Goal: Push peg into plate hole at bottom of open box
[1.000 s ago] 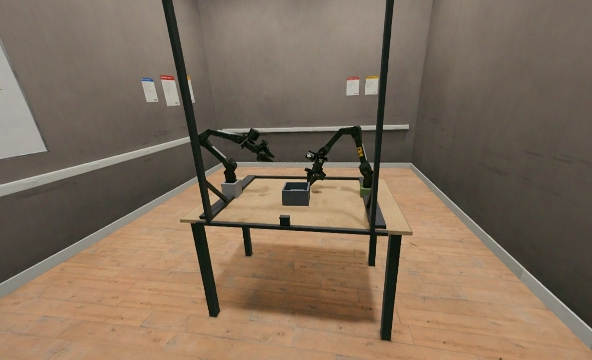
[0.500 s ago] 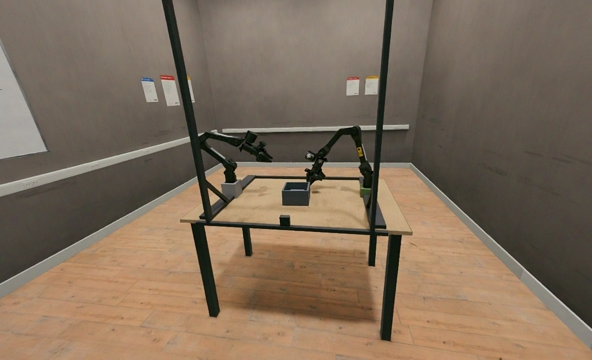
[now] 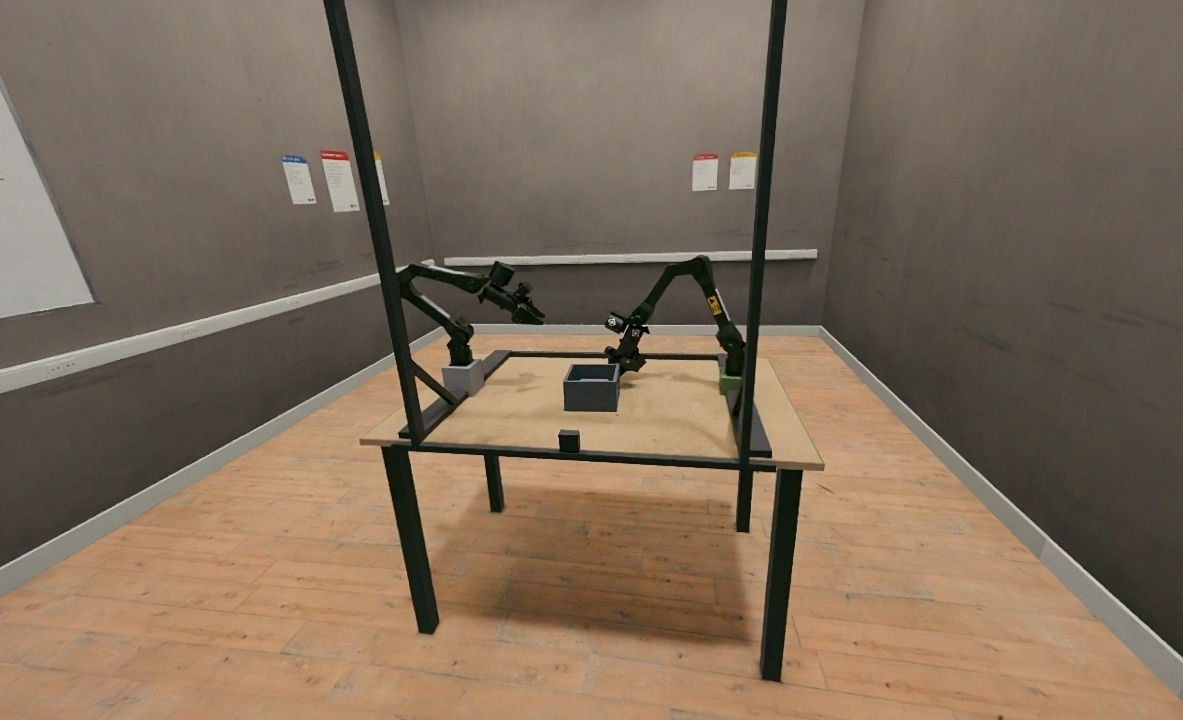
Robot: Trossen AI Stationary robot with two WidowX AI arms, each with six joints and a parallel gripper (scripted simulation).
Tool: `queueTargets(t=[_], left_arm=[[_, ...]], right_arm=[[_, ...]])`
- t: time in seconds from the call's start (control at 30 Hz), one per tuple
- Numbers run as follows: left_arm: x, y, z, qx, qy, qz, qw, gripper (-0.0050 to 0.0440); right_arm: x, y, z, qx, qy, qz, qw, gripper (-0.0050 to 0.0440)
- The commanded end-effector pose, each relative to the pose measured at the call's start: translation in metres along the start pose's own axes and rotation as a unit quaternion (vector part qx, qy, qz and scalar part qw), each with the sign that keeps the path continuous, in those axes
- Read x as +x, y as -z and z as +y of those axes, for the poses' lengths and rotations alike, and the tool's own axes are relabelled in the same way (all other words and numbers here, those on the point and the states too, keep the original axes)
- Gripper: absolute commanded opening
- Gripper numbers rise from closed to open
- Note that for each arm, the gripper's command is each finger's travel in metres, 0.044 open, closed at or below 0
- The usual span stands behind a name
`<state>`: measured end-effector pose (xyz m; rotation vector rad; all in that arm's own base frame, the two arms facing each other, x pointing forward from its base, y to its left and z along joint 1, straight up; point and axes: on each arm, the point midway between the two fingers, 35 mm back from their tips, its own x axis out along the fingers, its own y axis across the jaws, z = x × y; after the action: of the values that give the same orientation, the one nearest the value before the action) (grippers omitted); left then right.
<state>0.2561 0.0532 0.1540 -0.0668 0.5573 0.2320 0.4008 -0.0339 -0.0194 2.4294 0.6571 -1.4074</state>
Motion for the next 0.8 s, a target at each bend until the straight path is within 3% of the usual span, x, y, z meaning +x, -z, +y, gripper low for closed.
queueTargets(t=[0.0, 0.57, 0.7, 0.77], left_arm=[[-0.0022, -0.0058, 0.0004, -0.001, -0.001, -0.008, 1.0, 0.044], [-0.0022, -0.0058, 0.0004, -0.001, -0.001, -0.008, 1.0, 0.044], [-0.0022, -0.0058, 0.0004, -0.001, -0.001, -0.008, 1.0, 0.044], [-0.0022, -0.0058, 0.0004, -0.001, -0.001, -0.008, 1.0, 0.044]], right_arm=[[-0.0009, 0.0086, 0.0052, -0.004, -0.009, 0.008, 1.0, 0.017], [0.0012, 0.0075, 0.0041, -0.004, -0.009, 0.01, 1.0, 0.017], [0.0012, 0.0075, 0.0041, -0.004, -0.009, 0.01, 1.0, 0.011], [0.0012, 0.0075, 0.0041, -0.004, -0.009, 0.01, 1.0, 0.011]])
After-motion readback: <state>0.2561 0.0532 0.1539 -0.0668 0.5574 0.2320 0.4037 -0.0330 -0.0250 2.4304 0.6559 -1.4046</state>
